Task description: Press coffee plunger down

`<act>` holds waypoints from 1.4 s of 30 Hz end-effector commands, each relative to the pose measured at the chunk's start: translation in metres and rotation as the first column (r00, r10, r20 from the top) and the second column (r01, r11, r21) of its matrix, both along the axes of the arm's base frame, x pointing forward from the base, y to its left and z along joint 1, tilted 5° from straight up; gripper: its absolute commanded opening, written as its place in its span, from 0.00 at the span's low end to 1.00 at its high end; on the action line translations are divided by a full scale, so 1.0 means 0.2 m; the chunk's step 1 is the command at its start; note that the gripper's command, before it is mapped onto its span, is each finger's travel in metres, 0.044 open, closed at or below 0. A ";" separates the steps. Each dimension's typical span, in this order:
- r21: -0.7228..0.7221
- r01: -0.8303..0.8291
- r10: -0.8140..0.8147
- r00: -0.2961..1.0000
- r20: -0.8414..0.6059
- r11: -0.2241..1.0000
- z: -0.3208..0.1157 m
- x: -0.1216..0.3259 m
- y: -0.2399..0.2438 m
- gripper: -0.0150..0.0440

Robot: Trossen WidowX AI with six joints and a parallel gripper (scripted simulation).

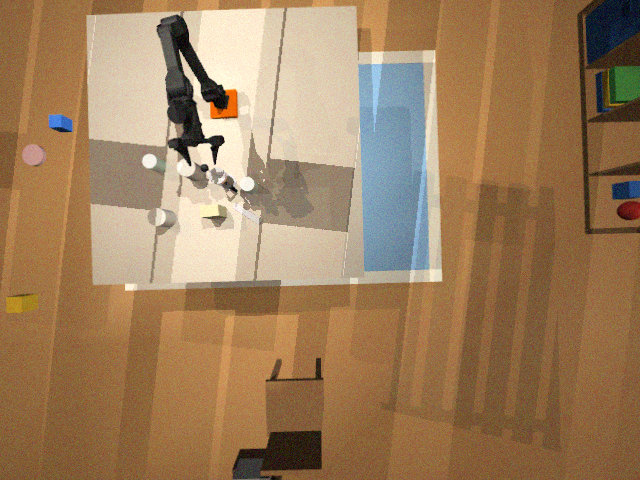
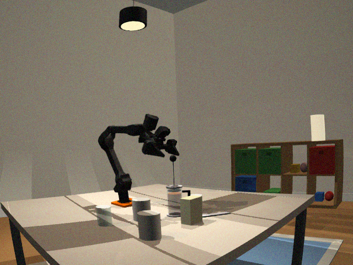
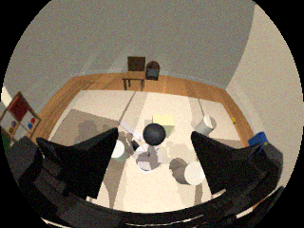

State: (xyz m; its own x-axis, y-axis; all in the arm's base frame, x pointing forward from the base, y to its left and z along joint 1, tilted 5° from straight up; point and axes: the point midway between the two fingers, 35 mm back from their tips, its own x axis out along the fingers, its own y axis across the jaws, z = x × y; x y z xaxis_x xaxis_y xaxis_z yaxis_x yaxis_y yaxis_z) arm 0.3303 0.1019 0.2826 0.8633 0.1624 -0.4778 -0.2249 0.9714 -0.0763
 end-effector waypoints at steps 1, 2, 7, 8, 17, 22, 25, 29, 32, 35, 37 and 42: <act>-0.004 -0.007 0.007 1.000 -0.005 1.000 -0.03 0.03 0.01 1.00; -0.004 -0.007 0.007 1.000 -0.005 1.000 -0.04 0.04 0.01 1.00; -0.004 -0.007 0.007 1.000 -0.005 1.000 -0.05 0.06 0.01 1.00; -0.004 -0.007 0.007 1.000 -0.005 1.000 -0.05 0.06 0.01 0.96; -0.004 -0.007 0.007 1.000 -0.005 1.000 -0.05 0.06 0.01 0.56; -0.004 -0.007 0.007 1.000 -0.005 1.000 -0.05 0.06 0.01 0.46; -0.004 -0.007 0.007 1.000 -0.005 1.000 -0.05 0.06 0.01 0.46; -0.004 -0.007 0.007 1.000 -0.005 1.000 -0.05 0.06 0.01 0.46; -0.004 -0.007 0.007 1.000 -0.005 1.000 -0.06 0.06 0.01 0.46; -0.004 -0.007 0.007 1.000 -0.004 1.000 -0.08 0.07 0.01 0.46; -0.004 -0.007 0.007 1.000 -0.004 1.000 -0.09 0.07 0.01 0.46; -0.004 -0.007 0.007 1.000 -0.004 1.000 -0.13 0.08 0.01 0.46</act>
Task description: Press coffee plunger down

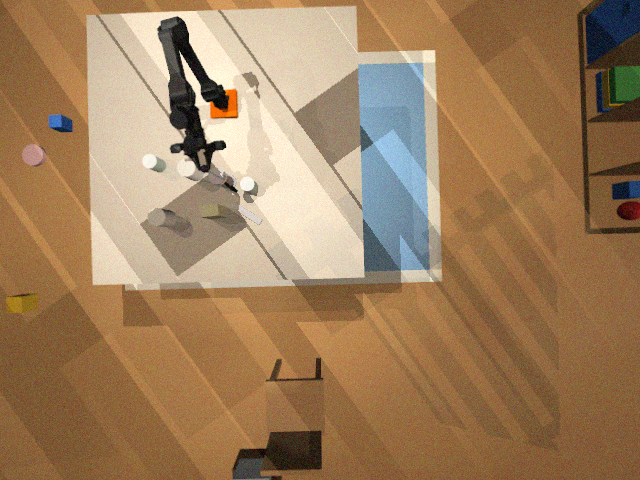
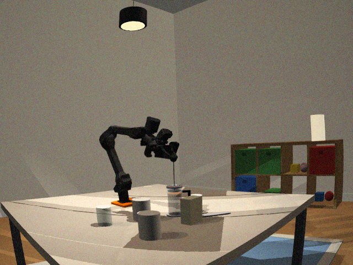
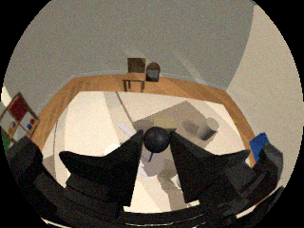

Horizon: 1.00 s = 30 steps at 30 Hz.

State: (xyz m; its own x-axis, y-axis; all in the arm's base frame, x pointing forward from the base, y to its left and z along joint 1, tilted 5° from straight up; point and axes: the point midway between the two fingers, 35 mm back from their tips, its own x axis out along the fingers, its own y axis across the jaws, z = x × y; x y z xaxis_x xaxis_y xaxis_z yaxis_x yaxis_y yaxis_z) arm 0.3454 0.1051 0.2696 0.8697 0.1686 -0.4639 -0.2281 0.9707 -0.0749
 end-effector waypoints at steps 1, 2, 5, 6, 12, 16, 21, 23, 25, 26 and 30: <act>-0.009 -0.003 0.003 1.000 -0.019 1.000 -0.08 0.00 0.00 0.46; -0.009 -0.003 0.003 1.000 -0.019 1.000 -0.09 0.01 0.00 0.46; -0.009 -0.003 0.003 1.000 -0.019 1.000 -0.11 0.01 0.00 0.46; -0.009 -0.003 0.003 1.000 -0.019 1.000 -0.12 0.01 0.00 0.46; -0.009 -0.003 0.003 1.000 -0.019 1.000 -0.17 0.02 0.00 0.46; -0.009 -0.003 0.003 1.000 -0.019 1.000 -0.20 0.03 -0.01 0.46; -0.009 -0.003 0.003 1.000 -0.019 1.000 -0.24 0.03 -0.01 0.46; -0.009 -0.003 0.003 1.000 -0.019 1.000 -0.26 0.03 -0.01 0.46; -0.009 -0.003 0.003 1.000 -0.019 1.000 -0.27 0.04 -0.01 0.46; -0.009 -0.003 0.003 1.000 -0.019 1.000 -0.28 0.04 -0.01 0.46; -0.009 -0.003 0.003 1.000 -0.019 1.000 -0.31 0.04 -0.01 0.46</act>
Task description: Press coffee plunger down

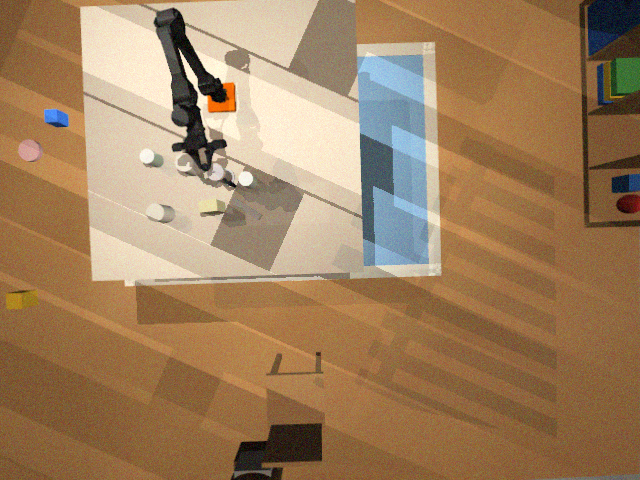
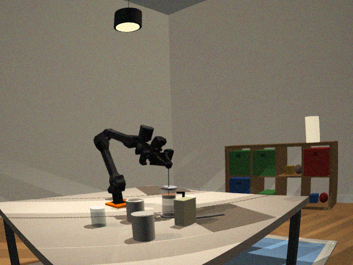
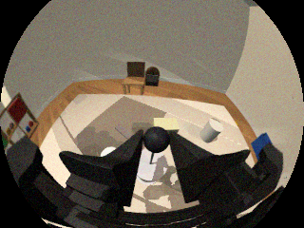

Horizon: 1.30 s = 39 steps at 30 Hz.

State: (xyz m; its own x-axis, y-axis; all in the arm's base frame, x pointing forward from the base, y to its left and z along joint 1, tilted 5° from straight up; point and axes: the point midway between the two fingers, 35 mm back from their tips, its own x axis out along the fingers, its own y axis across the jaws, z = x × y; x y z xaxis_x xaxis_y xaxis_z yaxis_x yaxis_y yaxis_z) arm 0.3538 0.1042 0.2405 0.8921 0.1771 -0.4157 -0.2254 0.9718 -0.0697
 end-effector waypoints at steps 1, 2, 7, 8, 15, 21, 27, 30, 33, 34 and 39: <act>-0.027 -0.003 0.001 0.998 -0.070 1.000 -0.18 0.00 -0.01 0.46; -0.027 -0.003 0.001 0.998 -0.070 1.000 -0.19 0.00 -0.01 0.46; -0.027 -0.003 0.001 0.998 -0.070 1.000 -0.23 0.00 -0.01 0.46; -0.027 -0.003 0.001 0.998 -0.070 1.000 -0.24 0.00 -0.01 0.46; -0.027 -0.003 0.001 0.998 -0.070 1.000 -0.29 0.01 -0.02 0.46; -0.027 -0.002 0.001 0.998 -0.069 1.000 -0.34 0.03 -0.02 0.46; -0.027 -0.002 0.001 0.998 -0.069 1.000 -0.35 0.05 -0.02 0.46; -0.027 -0.002 0.001 0.998 -0.069 1.000 -0.35 0.06 -0.02 0.46; -0.027 -0.002 0.001 0.998 -0.069 1.000 -0.34 0.06 -0.02 0.46; -0.027 -0.002 0.001 0.998 -0.069 1.000 -0.34 0.06 -0.02 0.46; -0.027 -0.002 0.000 0.998 -0.069 1.000 -0.34 0.07 -0.01 0.46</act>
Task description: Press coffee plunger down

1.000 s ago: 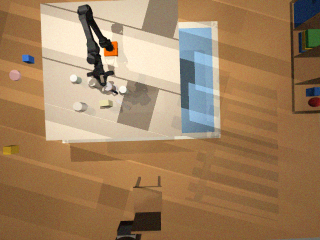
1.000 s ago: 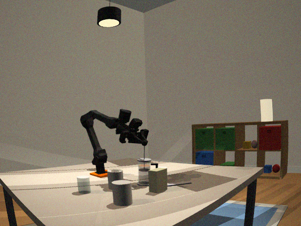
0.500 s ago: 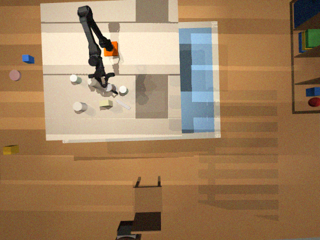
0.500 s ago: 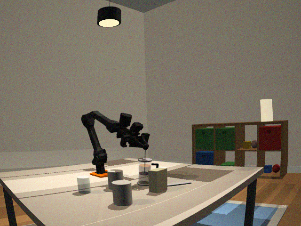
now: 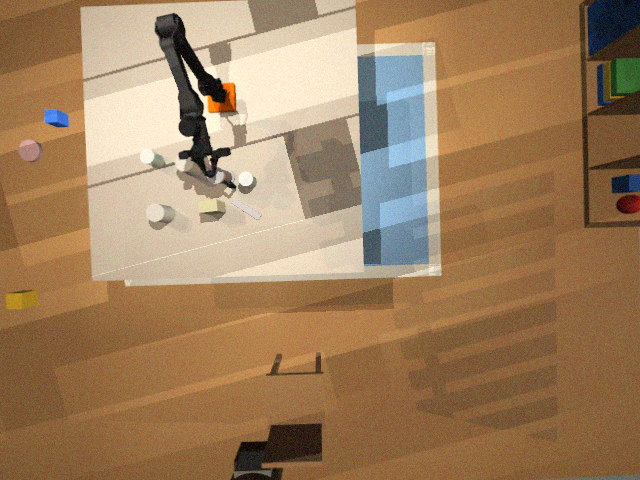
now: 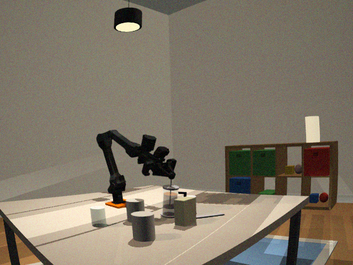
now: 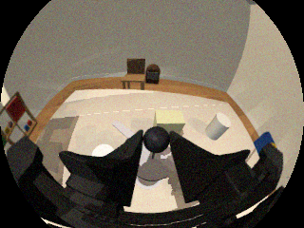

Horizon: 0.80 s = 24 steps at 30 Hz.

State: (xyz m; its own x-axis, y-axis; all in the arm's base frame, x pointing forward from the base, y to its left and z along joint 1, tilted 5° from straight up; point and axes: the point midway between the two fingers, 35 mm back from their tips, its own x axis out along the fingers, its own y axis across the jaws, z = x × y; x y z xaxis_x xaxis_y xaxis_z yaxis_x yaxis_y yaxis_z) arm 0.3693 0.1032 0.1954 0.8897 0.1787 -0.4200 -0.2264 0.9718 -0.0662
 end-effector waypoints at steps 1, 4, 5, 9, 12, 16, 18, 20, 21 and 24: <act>-0.029 -0.002 0.000 0.998 -0.063 1.000 -0.11 0.00 -0.01 0.46; -0.029 -0.002 0.000 0.998 -0.063 1.000 -0.11 0.00 -0.01 0.46; -0.029 -0.002 0.000 0.998 -0.063 1.000 -0.11 0.00 -0.01 0.46; -0.029 -0.002 0.000 0.998 -0.063 1.000 -0.11 0.00 -0.01 0.46; -0.029 -0.002 0.000 0.998 -0.063 1.000 -0.11 0.00 -0.01 0.46; -0.029 -0.002 0.000 0.998 -0.063 1.000 -0.10 0.01 0.00 0.46; -0.029 -0.002 0.000 0.998 -0.063 1.000 -0.10 0.01 0.00 0.46; -0.029 -0.002 0.000 0.998 -0.063 1.000 -0.10 0.01 0.00 0.46; -0.029 -0.002 0.000 0.998 -0.063 1.000 -0.10 0.01 0.00 0.46; -0.029 -0.002 0.000 0.998 -0.063 1.000 -0.10 0.01 0.00 0.46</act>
State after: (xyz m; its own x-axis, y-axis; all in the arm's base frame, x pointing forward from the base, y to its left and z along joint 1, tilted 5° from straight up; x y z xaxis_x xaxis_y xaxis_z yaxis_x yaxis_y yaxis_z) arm 0.3716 0.1034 0.1849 0.8752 0.1728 -0.4519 -0.2279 0.9712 -0.0700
